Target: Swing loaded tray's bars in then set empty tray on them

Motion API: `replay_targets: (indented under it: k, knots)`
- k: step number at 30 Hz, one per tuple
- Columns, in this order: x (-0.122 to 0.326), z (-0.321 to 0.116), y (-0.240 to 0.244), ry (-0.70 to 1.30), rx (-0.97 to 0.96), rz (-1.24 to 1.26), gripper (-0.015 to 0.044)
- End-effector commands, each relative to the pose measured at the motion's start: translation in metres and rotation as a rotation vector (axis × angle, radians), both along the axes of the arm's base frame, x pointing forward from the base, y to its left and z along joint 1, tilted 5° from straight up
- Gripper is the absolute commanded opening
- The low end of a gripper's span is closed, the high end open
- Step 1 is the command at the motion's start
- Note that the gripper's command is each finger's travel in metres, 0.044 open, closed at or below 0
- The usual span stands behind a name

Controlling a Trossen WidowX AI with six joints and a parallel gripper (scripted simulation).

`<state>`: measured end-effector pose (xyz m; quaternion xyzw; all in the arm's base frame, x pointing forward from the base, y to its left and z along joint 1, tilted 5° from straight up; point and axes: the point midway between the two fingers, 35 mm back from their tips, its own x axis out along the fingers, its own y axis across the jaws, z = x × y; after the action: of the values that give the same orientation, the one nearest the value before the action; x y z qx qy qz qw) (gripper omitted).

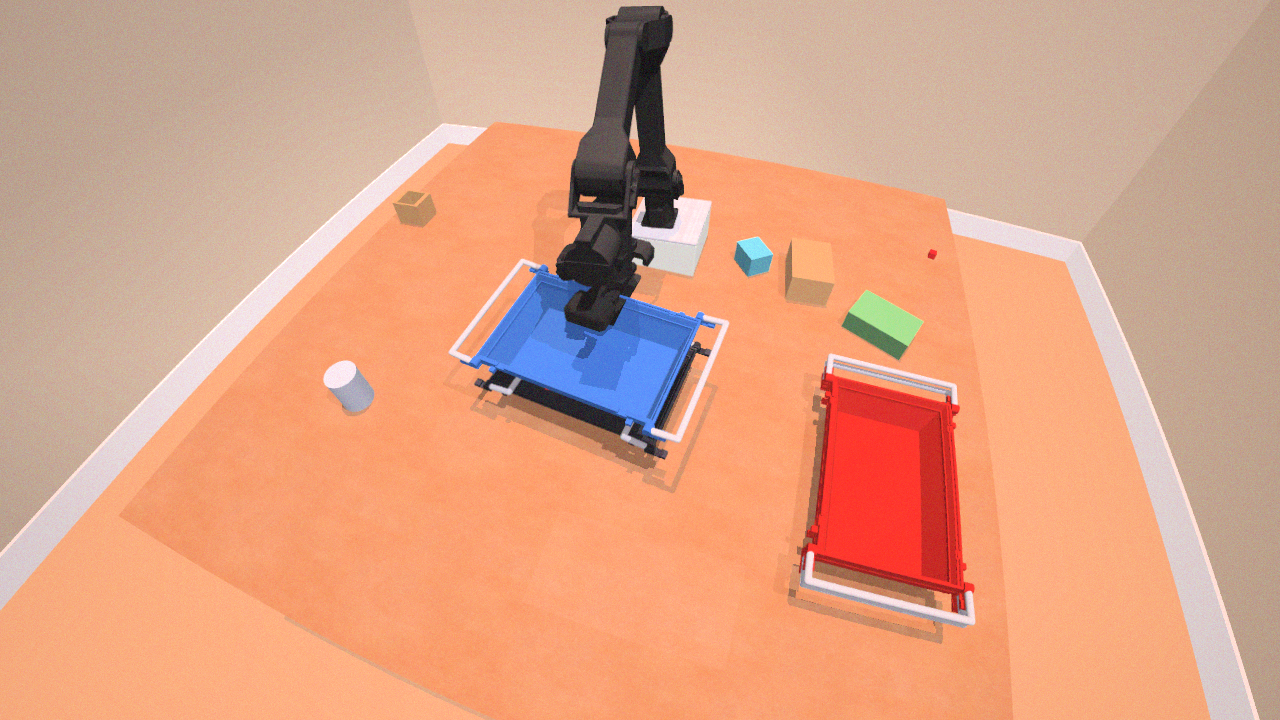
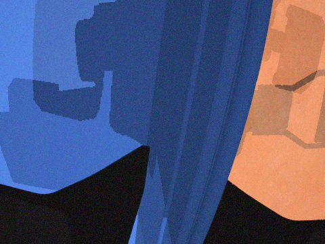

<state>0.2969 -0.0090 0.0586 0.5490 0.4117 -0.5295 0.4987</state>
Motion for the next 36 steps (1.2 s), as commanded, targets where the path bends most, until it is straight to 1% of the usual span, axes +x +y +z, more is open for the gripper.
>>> replay_targets:
  k: [1,31,36]
  knots:
    - [-0.0076,-0.0077,0.0005,0.039,0.005,0.004,0.0]
    - [-0.0076,-0.0077,0.0005,0.039,0.005,0.004,0.044]
    - [-0.007,-0.0073,0.0002,0.036,0.003,0.0,0.044]
